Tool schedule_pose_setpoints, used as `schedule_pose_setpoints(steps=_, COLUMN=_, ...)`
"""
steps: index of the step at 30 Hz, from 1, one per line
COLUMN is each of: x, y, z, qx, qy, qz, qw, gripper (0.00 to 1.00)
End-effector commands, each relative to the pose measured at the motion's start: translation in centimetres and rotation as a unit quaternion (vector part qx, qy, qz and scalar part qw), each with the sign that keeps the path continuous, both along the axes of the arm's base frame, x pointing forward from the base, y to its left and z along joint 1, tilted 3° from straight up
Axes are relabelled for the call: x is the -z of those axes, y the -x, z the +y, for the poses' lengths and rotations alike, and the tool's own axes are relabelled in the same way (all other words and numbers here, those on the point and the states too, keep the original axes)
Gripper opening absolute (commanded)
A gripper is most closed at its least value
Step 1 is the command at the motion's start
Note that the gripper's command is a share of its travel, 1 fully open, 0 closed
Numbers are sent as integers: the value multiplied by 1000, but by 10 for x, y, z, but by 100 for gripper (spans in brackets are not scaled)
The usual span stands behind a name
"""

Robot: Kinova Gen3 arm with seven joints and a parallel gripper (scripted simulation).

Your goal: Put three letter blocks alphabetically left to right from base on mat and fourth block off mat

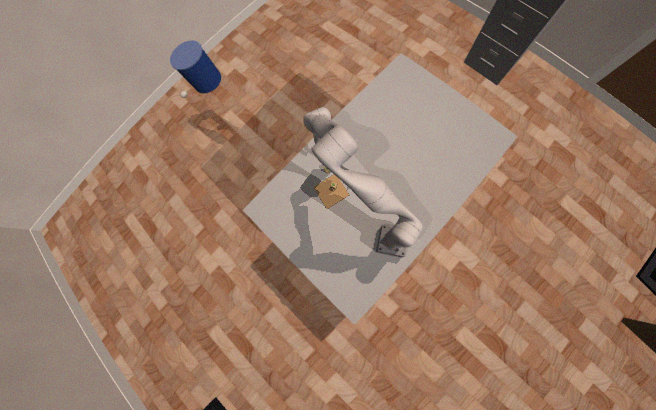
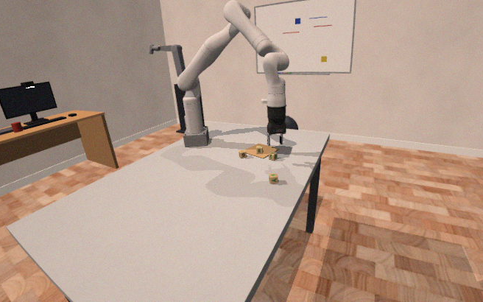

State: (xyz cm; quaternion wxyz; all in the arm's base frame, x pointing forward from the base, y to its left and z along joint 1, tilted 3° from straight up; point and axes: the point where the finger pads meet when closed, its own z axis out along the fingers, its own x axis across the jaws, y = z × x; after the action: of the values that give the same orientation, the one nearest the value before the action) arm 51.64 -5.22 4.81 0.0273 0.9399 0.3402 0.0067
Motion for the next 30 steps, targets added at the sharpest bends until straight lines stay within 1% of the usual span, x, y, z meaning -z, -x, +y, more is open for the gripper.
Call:
schedule_pose_setpoints(steps=1, x=-1, y=0, z=0, qx=0, qy=0, qz=-1, qw=1000, gripper=100)
schedule_pose_setpoints(steps=3, x=-1, y=4, z=-2, qx=0, qy=0, qz=-1, qw=1000, gripper=100)
schedule_pose_setpoints(steps=5, x=-1, y=14, z=-6, qx=1, qy=0, qz=-1, qw=1000, gripper=100)
schedule_pose_setpoints(steps=8, x=0, y=40, z=-14, qx=2, qy=0, qz=-1, qw=1000, gripper=100)
schedule_pose_setpoints(steps=11, x=1, y=74, z=-23, qx=2, qy=0, qz=-1, qw=1000, gripper=100)
schedule_pose_setpoints(steps=13, x=1, y=74, z=-23, qx=2, qy=0, qz=-1, qw=1000, gripper=100)
schedule_pose_setpoints(steps=15, x=1, y=97, z=-28, qx=2, qy=0, qz=-1, qw=1000, gripper=100)
schedule_pose_setpoints(steps=25, x=1, y=97, z=-28, qx=2, qy=0, qz=-1, qw=1000, gripper=100)
schedule_pose_setpoints(steps=26, x=1, y=108, z=-29, qx=1, qy=0, qz=-1, qw=1000, gripper=100)
schedule_pose_setpoints(steps=30, x=1, y=108, z=-29, qx=1, qy=0, qz=-1, qw=1000, gripper=100)
